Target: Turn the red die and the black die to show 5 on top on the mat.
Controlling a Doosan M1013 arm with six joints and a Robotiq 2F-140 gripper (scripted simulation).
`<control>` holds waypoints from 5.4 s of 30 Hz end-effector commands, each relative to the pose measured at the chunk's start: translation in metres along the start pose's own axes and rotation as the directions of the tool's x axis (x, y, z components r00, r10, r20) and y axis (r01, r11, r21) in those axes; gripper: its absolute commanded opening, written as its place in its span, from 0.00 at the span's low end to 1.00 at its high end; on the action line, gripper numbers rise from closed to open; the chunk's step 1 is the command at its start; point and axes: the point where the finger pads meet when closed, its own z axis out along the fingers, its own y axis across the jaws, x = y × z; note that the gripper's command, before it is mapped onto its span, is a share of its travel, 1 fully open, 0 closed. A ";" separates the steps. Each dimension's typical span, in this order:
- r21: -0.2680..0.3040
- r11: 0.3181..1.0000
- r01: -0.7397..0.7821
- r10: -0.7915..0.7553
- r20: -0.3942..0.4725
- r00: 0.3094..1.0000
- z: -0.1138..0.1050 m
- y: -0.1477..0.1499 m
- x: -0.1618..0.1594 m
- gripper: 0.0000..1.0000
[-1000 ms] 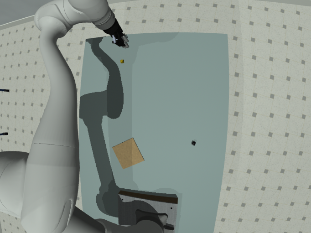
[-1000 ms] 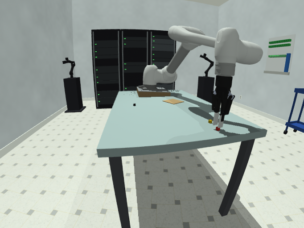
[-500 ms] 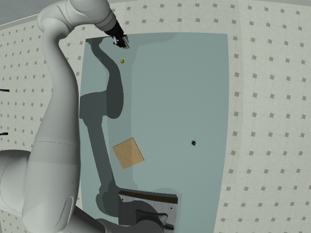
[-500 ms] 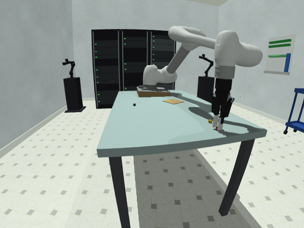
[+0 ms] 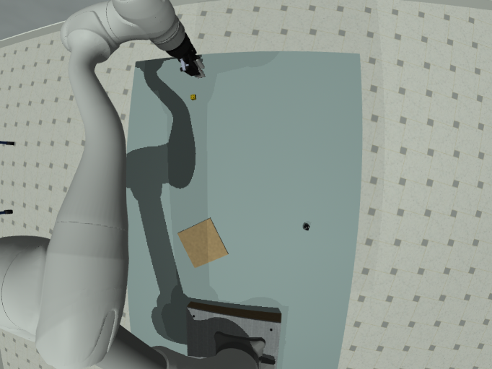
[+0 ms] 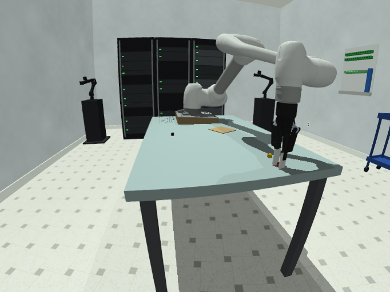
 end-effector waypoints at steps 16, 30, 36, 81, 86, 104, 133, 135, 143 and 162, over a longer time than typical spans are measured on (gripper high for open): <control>0.000 1.000 0.000 0.000 0.000 1.000 0.000 0.000 0.000 0.27; 0.000 1.000 0.000 0.000 0.000 1.000 0.000 0.000 0.000 0.27; 0.000 1.000 0.000 0.000 0.000 1.000 0.000 0.000 0.000 0.16; 0.000 1.000 0.000 0.000 0.000 1.000 -0.074 0.000 0.000 0.16; 0.000 1.000 0.000 0.000 0.000 1.000 -0.091 0.000 0.000 0.16; 0.000 1.000 0.021 -0.021 0.000 1.000 -0.100 0.000 0.000 0.16; 0.000 0.488 0.873 -0.873 0.000 0.488 -0.096 0.005 0.006 0.16; 0.000 0.486 0.874 -0.874 0.000 0.486 -0.096 0.005 0.006 0.16; 0.000 0.196 0.981 -0.981 0.000 0.196 -0.095 0.006 0.008 0.16; 0.000 -0.442 0.897 -0.897 0.000 -0.442 -0.093 0.009 0.012 0.16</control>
